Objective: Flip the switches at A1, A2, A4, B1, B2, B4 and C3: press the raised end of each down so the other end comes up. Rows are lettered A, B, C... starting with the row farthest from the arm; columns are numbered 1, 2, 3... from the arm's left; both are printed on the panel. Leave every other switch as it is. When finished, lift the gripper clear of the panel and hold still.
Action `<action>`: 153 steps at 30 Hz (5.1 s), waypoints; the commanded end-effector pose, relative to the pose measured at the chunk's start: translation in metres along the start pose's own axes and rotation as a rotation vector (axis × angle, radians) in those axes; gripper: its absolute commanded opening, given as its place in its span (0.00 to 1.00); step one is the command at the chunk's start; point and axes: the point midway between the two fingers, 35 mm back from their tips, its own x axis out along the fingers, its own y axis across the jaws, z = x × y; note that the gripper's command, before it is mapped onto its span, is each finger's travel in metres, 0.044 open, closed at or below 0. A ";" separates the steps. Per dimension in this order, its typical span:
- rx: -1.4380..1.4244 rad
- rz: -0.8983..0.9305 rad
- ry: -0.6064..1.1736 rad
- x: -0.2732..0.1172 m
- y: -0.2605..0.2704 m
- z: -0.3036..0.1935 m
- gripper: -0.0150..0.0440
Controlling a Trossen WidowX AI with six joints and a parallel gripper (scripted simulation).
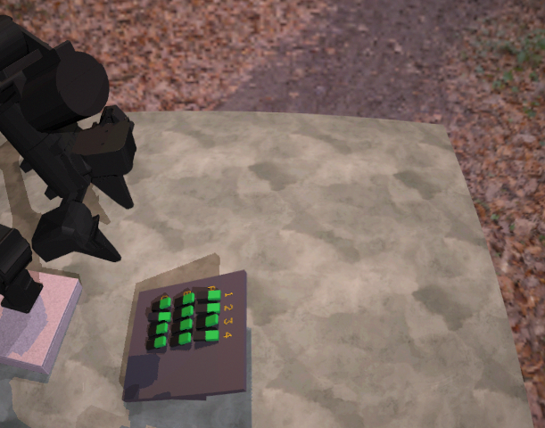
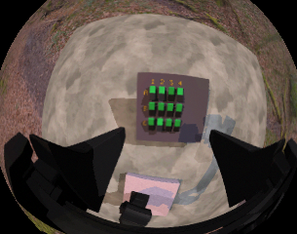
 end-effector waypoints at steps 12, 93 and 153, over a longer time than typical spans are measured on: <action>0.023 -0.006 0.075 0.111 0.025 0.012 0.40; 0.023 -0.006 0.047 0.171 0.024 0.006 0.25; 0.022 -0.008 0.048 0.145 0.002 0.008 0.25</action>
